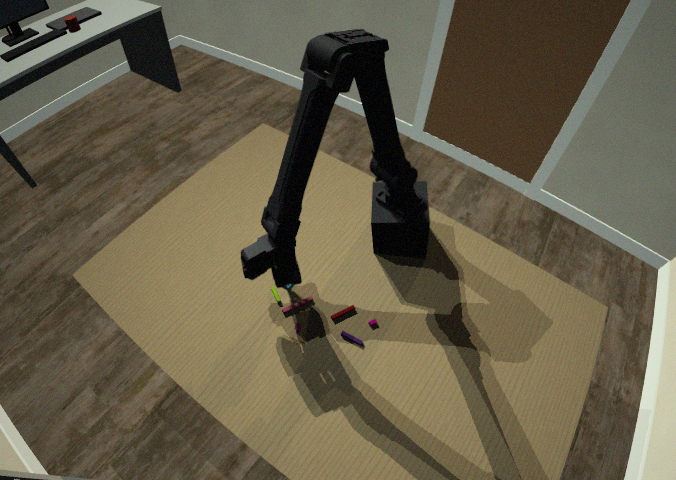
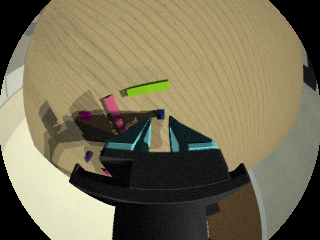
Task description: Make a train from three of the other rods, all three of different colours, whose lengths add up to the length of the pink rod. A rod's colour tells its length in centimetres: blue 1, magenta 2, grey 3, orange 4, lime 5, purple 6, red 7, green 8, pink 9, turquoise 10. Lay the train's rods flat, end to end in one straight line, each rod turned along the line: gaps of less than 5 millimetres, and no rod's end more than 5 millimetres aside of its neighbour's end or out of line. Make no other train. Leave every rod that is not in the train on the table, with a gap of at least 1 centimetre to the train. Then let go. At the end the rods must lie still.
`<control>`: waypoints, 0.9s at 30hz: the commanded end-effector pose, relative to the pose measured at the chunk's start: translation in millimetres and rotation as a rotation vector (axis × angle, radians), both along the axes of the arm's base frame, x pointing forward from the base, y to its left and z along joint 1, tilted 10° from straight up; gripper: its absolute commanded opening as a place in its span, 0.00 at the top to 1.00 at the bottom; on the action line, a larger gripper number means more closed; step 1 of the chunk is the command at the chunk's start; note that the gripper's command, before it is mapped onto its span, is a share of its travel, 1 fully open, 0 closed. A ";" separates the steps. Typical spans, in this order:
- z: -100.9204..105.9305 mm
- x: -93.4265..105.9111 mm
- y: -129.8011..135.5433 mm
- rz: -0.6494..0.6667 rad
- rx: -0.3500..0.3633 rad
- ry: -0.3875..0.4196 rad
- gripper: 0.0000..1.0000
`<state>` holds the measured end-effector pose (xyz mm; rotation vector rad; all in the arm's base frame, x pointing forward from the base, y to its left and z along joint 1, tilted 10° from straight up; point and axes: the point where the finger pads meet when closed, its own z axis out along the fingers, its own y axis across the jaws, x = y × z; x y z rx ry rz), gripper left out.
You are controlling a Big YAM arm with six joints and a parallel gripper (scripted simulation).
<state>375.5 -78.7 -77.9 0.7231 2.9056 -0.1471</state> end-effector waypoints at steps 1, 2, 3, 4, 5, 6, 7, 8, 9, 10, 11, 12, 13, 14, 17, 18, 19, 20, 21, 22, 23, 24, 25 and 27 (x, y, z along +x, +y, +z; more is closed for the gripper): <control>1.8 1.6 -5.6 -0.004 -0.003 -0.016 0.77; 3.1 1.6 -5.6 -0.004 -0.003 -0.019 0.77; 4.4 1.3 -5.5 -0.004 -0.003 -0.021 0.77; 4.4 1.3 -5.5 -0.004 -0.003 -0.021 0.77; 4.4 1.3 -5.5 -0.004 -0.003 -0.021 0.77; 6.5 3.0 -5.8 -0.004 -0.004 -0.028 0.77; 7.6 3.1 -5.8 -0.005 -0.005 -0.034 0.77; 8.9 3.4 -5.8 -0.005 -0.006 -0.038 0.77; 9.2 2.2 -5.6 -0.005 -0.006 -0.035 0.77; 9.3 2.3 -5.6 -0.005 -0.006 -0.035 0.77; 10.0 3.9 -5.8 -0.005 -0.006 -0.038 0.77; 10.6 5.3 -6.1 -0.005 -0.007 -0.041 0.77; 10.2 5.3 -6.1 -0.005 -0.006 -0.041 0.77; 9.7 5.0 -6.0 -0.005 -0.006 -0.039 0.77; 8.8 4.5 -5.9 -0.005 -0.006 -0.037 0.77; 8.8 4.5 -5.9 -0.005 -0.006 -0.037 0.77; 8.8 4.5 -5.9 -0.005 -0.006 -0.037 0.77; 8.8 4.5 -5.9 -0.005 -0.006 -0.037 0.77; 8.8 4.5 -5.9 -0.005 -0.006 -0.037 0.77; 8.8 4.5 -5.9 -0.005 -0.006 -0.037 0.77; 8.8 4.5 -5.9 -0.005 -0.006 -0.037 0.77; 8.8 4.5 -5.9 -0.005 -0.006 -0.037 0.77; 8.8 4.5 -5.9 -0.005 -0.006 -0.037 0.77; 8.8 4.5 -5.9 -0.005 -0.006 -0.037 0.77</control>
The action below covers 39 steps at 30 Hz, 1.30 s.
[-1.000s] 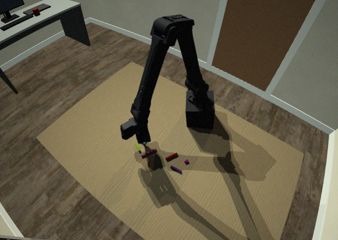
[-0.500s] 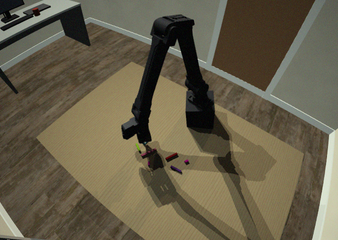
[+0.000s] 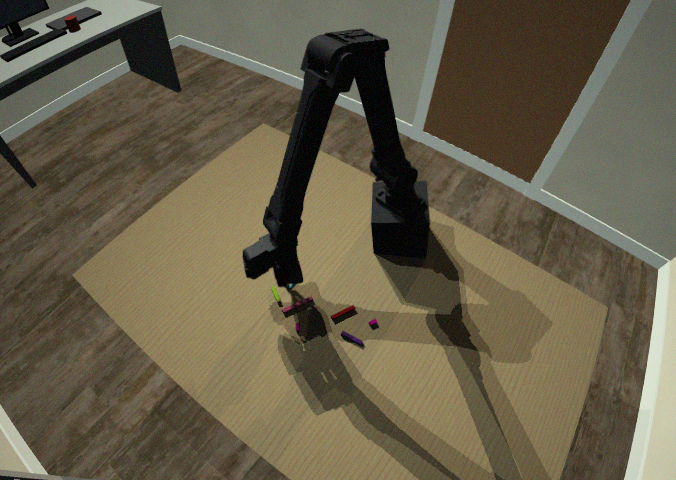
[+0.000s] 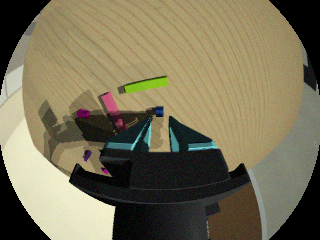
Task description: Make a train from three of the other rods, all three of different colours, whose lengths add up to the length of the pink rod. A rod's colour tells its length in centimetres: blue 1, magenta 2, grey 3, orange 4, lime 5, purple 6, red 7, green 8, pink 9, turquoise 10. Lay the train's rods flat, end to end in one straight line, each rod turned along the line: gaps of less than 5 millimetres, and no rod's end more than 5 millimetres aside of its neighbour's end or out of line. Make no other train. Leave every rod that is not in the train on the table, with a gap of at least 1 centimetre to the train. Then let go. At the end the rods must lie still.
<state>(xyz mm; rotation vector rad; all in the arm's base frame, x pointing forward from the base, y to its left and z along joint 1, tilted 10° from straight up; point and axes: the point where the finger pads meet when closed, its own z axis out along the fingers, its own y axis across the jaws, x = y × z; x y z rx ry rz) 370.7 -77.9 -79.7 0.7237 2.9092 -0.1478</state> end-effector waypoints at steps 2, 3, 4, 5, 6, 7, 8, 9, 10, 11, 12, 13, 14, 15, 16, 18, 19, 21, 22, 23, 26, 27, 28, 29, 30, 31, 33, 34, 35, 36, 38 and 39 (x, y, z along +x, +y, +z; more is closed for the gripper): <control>10.6 9.4 -6.7 -0.005 -0.006 -0.040 0.77; 10.6 9.4 -6.7 -0.005 -0.006 -0.040 0.77; 10.6 9.4 -6.7 -0.005 -0.006 -0.040 0.77; 10.6 9.4 -6.7 -0.005 -0.006 -0.040 0.77; 10.6 9.4 -6.7 -0.005 -0.006 -0.040 0.77; 10.6 9.4 -6.7 -0.005 -0.006 -0.040 0.77; 10.6 9.4 -6.7 -0.005 -0.006 -0.040 0.77; 10.6 9.4 -6.7 -0.005 -0.006 -0.040 0.77; 10.6 9.4 -6.7 -0.005 -0.006 -0.040 0.77; 10.6 9.4 -6.7 -0.005 -0.006 -0.040 0.77; 10.6 9.4 -6.7 -0.005 -0.006 -0.040 0.77; 10.6 9.4 -6.7 -0.005 -0.006 -0.040 0.77; 10.6 9.4 -6.7 -0.005 -0.006 -0.040 0.77; 10.6 9.4 -6.7 -0.005 -0.006 -0.040 0.77; 10.6 9.4 -6.7 -0.005 -0.006 -0.040 0.77; 10.6 9.4 -6.7 -0.005 -0.006 -0.040 0.77; 10.6 9.4 -6.7 -0.005 -0.006 -0.040 0.77; 10.6 9.4 -6.7 -0.005 -0.006 -0.040 0.77; 10.6 9.4 -6.7 -0.005 -0.006 -0.040 0.77; 10.6 9.6 -6.7 -0.005 -0.006 -0.040 0.77; 10.7 10.5 -6.7 -0.005 -0.006 -0.040 0.77; 10.7 10.9 -6.7 -0.005 -0.006 -0.040 0.77; 10.7 10.9 -6.7 -0.005 -0.006 -0.040 0.77; 10.7 10.9 -6.7 -0.005 -0.006 -0.040 0.77; 10.8 11.3 -6.7 -0.005 -0.006 -0.041 0.77; 10.8 11.7 -6.7 -0.005 -0.006 -0.041 0.77; 10.9 12.4 -6.6 -0.005 -0.006 -0.041 0.77; 10.9 12.6 -6.6 -0.005 -0.006 -0.041 0.77; 10.9 12.7 -6.6 -0.005 -0.006 -0.041 0.77; 10.9 12.8 -6.6 -0.005 -0.006 -0.041 0.77; 10.9 12.8 -6.6 -0.005 -0.006 -0.041 0.77; 10.9 12.8 -6.6 -0.005 -0.006 -0.041 0.77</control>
